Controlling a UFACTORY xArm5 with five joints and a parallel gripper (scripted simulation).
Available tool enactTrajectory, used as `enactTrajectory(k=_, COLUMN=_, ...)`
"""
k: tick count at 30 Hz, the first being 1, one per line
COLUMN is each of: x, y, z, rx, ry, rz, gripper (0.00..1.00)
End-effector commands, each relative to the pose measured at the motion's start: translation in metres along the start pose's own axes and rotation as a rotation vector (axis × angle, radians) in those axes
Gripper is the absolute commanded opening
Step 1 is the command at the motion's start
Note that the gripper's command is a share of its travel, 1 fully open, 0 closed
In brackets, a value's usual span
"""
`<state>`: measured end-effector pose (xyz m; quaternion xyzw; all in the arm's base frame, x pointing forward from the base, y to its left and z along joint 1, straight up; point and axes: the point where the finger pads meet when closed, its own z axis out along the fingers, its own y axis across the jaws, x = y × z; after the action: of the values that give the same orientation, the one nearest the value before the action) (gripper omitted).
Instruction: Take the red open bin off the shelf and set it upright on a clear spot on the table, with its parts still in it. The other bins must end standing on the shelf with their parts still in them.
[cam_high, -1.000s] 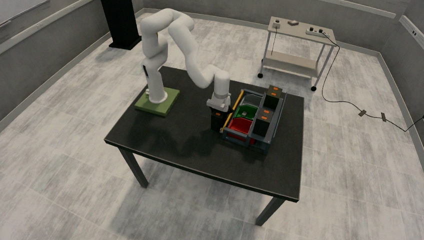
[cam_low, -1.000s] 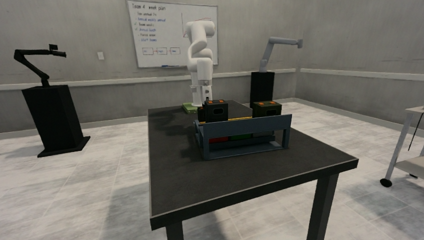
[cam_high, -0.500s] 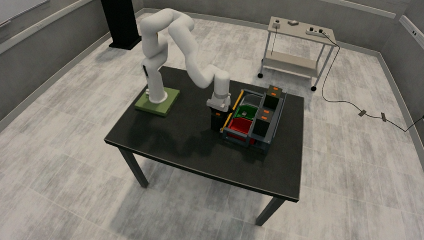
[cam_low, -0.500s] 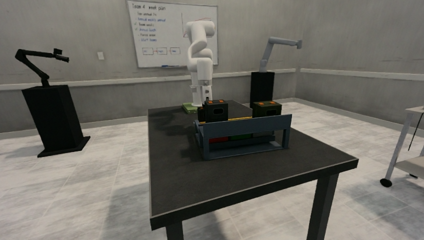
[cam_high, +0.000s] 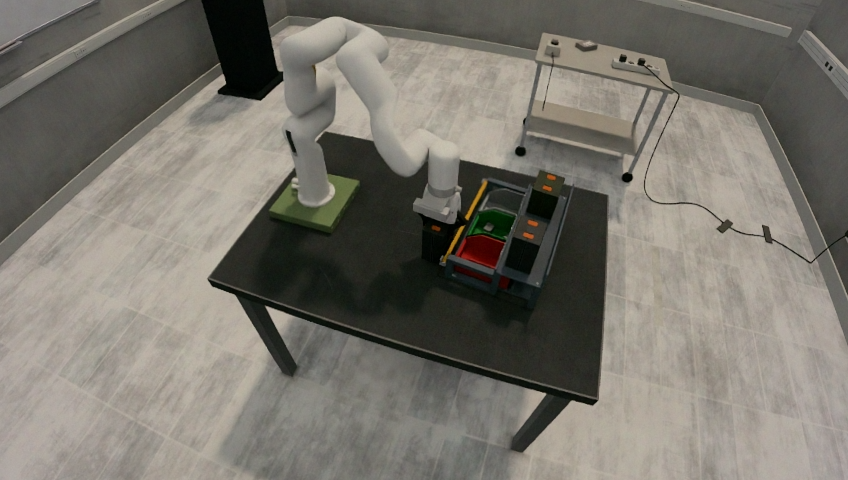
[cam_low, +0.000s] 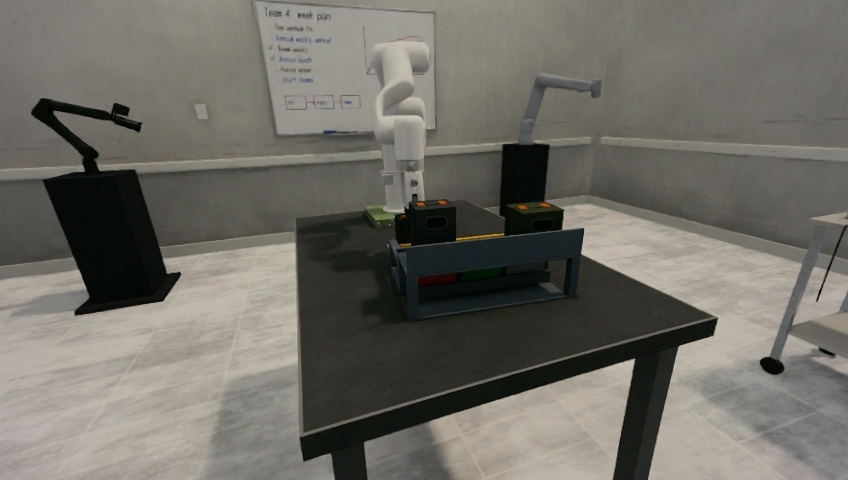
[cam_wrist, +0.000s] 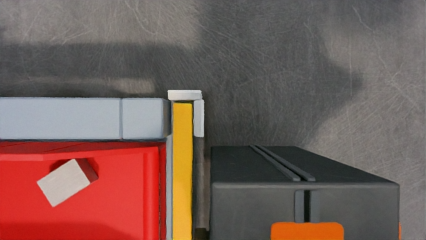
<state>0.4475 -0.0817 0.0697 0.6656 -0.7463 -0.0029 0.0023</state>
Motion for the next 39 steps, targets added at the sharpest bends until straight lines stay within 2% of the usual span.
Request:
enactTrajectory(k=1, x=0.0, y=-0.001, z=-0.002, rx=0.004, ry=0.0, rz=0.0, gripper=0.0)
enactTrajectory(k=9, x=0.0, y=-0.001, z=-0.002, rx=0.004, ry=0.0, rz=0.0, gripper=0.0)
enactTrajectory(k=39, x=0.0, y=-0.002, z=-0.018, rx=0.005, ry=0.001, rz=0.0, gripper=0.0)
